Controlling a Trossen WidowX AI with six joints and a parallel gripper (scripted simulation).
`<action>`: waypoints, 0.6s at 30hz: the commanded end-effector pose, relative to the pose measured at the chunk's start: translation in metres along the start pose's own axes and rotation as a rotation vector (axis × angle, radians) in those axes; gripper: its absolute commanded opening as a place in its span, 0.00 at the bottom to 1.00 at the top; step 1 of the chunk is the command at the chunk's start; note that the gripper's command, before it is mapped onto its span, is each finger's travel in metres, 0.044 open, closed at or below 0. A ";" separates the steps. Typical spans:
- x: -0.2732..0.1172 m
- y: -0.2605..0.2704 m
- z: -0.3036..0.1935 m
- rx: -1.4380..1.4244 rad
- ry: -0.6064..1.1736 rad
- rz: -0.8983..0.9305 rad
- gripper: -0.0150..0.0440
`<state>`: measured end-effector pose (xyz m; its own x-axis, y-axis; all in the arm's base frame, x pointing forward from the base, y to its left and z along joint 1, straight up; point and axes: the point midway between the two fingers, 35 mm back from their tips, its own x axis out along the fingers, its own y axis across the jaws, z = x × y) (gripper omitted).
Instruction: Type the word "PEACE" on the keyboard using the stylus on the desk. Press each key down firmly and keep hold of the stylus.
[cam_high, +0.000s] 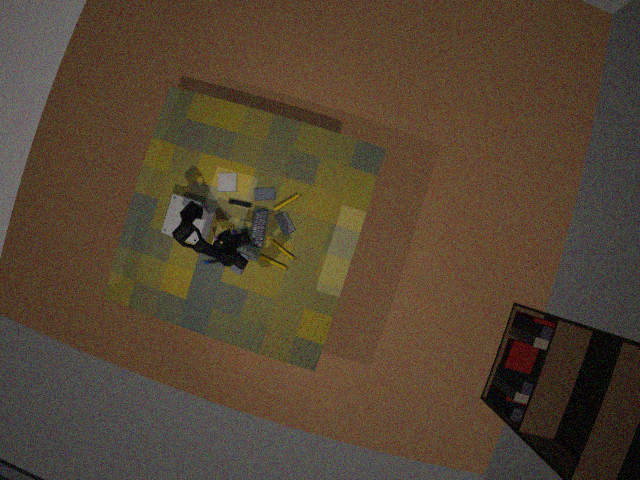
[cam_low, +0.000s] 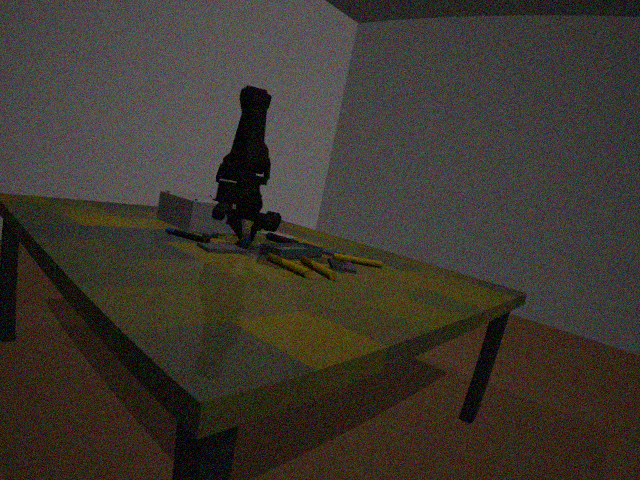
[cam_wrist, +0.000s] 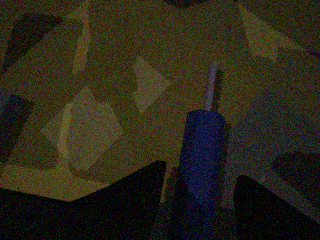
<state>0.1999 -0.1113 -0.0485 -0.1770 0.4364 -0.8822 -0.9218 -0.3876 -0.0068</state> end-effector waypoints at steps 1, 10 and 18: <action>0.005 0.001 -0.001 -0.001 -0.011 0.002 0.51; 0.006 0.001 -0.001 -0.001 -0.011 0.002 0.51; 0.004 0.000 -0.002 0.001 -0.005 0.002 0.38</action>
<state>0.1994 -0.1108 -0.0531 -0.1806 0.4395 -0.8799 -0.9218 -0.3875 -0.0044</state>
